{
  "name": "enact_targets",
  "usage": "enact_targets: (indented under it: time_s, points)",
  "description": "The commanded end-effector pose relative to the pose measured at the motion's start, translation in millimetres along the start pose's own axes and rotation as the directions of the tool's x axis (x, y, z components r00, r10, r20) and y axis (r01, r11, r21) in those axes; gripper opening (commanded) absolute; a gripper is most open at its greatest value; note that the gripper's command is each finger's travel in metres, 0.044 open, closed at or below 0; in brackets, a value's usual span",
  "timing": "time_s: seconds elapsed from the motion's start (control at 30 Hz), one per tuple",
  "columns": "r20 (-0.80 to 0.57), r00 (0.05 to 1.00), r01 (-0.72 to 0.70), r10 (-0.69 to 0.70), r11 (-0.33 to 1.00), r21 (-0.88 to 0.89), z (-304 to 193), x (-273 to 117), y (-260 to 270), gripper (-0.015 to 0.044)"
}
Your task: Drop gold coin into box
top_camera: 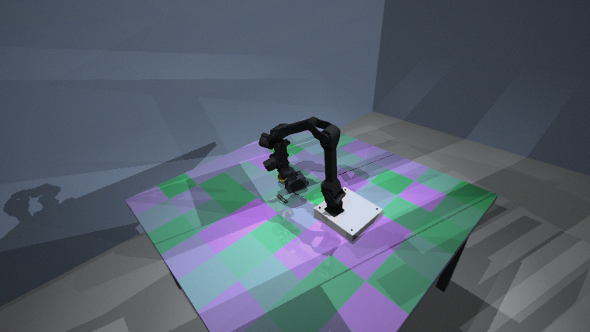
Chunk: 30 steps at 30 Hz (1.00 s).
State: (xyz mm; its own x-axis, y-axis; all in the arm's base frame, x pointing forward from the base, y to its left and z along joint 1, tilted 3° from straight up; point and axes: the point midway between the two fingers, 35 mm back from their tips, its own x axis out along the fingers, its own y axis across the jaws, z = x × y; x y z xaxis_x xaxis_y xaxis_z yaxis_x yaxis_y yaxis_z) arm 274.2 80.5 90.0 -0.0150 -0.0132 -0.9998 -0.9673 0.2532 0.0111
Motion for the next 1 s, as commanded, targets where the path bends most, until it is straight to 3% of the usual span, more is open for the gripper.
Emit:
enact_targets:
  time_s: [0.0, 0.97]
  points:
    - [-0.003, 1.000, 0.000, 0.000, 1.000, -0.006, -8.4, -0.1, -5.3, 0.0000]
    - [-0.008, 1.000, 0.002, -0.002, 1.000, -0.004, -71.2, -0.3, -34.3, 0.0004]
